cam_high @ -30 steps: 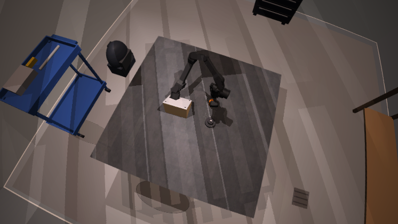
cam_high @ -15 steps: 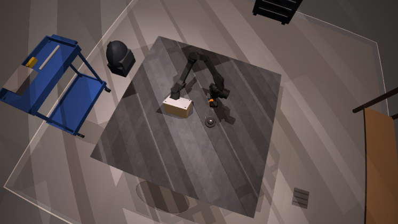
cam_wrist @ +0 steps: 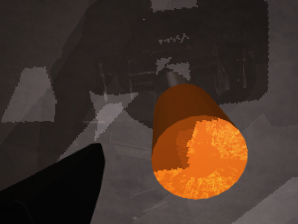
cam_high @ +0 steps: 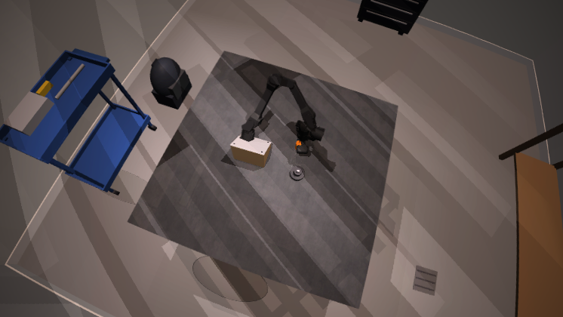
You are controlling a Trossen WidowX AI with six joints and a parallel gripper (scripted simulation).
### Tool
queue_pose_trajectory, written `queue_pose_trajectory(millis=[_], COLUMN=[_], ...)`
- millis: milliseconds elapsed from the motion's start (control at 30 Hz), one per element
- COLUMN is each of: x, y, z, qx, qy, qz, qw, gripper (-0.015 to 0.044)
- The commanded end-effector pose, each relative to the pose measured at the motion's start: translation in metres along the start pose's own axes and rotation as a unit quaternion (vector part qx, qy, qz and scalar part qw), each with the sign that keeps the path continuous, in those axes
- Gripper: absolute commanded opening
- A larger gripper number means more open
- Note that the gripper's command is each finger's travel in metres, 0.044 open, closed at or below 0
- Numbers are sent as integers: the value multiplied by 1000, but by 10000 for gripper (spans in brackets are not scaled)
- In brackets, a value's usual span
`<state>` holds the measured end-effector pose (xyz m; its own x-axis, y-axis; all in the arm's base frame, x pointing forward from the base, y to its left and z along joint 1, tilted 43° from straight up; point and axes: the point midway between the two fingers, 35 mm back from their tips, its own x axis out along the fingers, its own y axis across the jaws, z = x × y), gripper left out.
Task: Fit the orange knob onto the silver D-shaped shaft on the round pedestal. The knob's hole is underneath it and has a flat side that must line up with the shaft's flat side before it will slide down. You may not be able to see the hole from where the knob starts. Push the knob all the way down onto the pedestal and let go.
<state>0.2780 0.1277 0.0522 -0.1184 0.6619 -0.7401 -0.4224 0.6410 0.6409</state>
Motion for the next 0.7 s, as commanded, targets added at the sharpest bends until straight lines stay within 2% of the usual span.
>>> queue_pose_trajectory(millis=[0,667], x=[11,42], y=[0,2], z=[-2,-4], qx=[4,4], qy=[6,5], qz=[4,6], qw=[1000,1000], gripper=[440,440])
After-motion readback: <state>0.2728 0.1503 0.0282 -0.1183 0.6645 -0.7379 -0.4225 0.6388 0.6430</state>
